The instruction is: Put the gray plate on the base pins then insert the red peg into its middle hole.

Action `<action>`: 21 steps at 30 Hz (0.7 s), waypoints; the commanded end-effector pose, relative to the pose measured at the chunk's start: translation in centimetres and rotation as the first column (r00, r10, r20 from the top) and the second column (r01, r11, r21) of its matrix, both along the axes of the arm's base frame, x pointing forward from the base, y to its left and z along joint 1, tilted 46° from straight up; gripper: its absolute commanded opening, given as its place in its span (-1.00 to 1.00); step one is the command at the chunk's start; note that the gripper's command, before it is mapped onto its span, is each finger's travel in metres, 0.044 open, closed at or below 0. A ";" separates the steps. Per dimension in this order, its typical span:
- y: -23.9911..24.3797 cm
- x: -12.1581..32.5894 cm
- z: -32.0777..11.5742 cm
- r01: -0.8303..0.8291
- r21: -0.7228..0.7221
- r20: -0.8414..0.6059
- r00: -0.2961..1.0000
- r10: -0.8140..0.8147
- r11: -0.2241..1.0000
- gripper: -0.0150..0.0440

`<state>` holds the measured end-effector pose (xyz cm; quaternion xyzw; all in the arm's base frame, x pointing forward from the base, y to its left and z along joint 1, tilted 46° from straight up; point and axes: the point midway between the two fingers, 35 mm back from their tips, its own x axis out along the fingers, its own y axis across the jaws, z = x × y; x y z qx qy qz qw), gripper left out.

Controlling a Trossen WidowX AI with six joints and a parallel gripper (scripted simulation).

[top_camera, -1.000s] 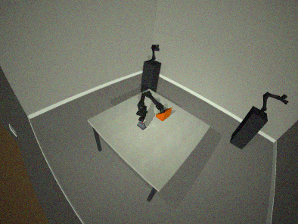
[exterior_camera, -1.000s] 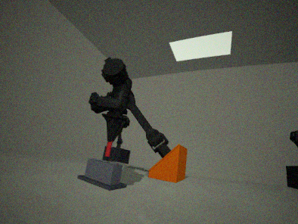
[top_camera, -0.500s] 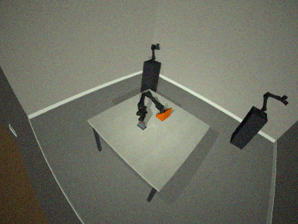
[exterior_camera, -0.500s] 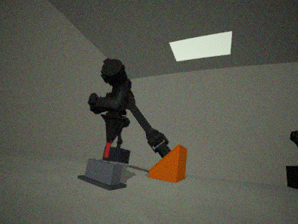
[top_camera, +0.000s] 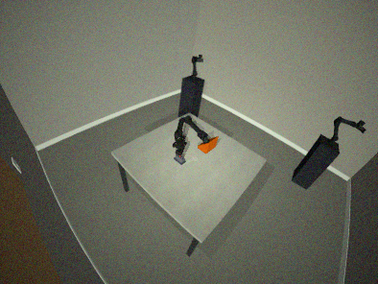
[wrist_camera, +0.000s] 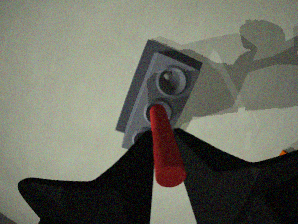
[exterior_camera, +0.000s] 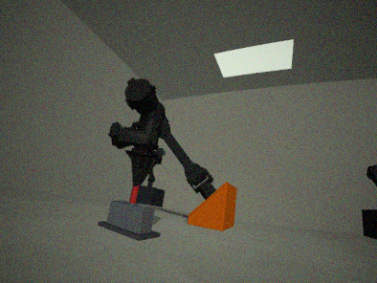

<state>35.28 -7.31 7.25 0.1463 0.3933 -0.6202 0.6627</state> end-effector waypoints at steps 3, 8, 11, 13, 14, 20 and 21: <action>0.0 0.0 0.1 0.000 0.000 0.001 1.000 0.000 1.000 -0.49; 0.0 0.0 0.1 0.000 0.000 0.001 1.000 0.000 1.000 -0.49; 0.0 0.0 0.0 0.000 0.000 0.001 1.000 0.000 1.000 -0.49; 0.0 0.0 0.0 0.000 0.000 0.001 1.000 0.000 1.000 -0.49; 0.0 0.0 -0.1 0.000 0.000 0.001 1.000 0.000 1.000 -0.49; 0.0 -0.1 -0.1 0.000 0.000 0.001 1.000 0.000 1.000 -0.49; 0.0 -0.1 -0.1 0.000 0.000 0.001 1.000 0.000 1.000 -0.49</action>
